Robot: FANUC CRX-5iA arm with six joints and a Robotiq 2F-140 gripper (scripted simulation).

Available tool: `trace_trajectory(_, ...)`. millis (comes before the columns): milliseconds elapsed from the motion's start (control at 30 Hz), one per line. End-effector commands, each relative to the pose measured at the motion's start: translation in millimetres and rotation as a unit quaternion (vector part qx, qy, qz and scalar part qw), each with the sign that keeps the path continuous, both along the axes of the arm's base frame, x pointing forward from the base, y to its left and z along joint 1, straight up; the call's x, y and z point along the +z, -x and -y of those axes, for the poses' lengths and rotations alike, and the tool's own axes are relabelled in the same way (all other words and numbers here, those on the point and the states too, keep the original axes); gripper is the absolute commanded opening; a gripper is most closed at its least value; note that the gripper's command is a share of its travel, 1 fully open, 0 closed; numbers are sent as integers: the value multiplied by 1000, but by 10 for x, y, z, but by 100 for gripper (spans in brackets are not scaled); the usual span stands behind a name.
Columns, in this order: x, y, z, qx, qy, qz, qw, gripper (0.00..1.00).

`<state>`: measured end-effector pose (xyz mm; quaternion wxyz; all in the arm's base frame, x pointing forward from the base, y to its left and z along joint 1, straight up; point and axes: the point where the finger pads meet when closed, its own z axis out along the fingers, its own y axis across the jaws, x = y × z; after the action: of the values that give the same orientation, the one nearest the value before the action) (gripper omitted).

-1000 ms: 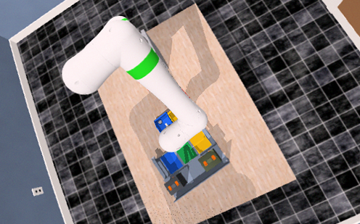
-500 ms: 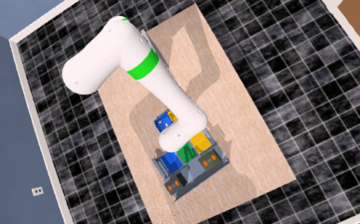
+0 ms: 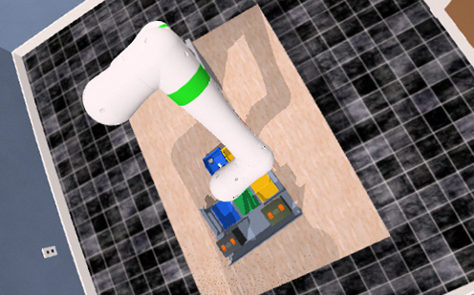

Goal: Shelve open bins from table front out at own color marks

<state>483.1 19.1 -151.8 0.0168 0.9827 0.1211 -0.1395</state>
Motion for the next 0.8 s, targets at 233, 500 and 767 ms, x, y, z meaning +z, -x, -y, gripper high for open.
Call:
trace_trajectory(233, 1, -50, -12, 0, 0, 0, 1000, 0)
trace_trajectory(500, 1, -113, -27, 0, 0, 0, 1000, 0)
trace_trajectory(767, 0, -169, -42, 0, 0, 0, 1000, 0)
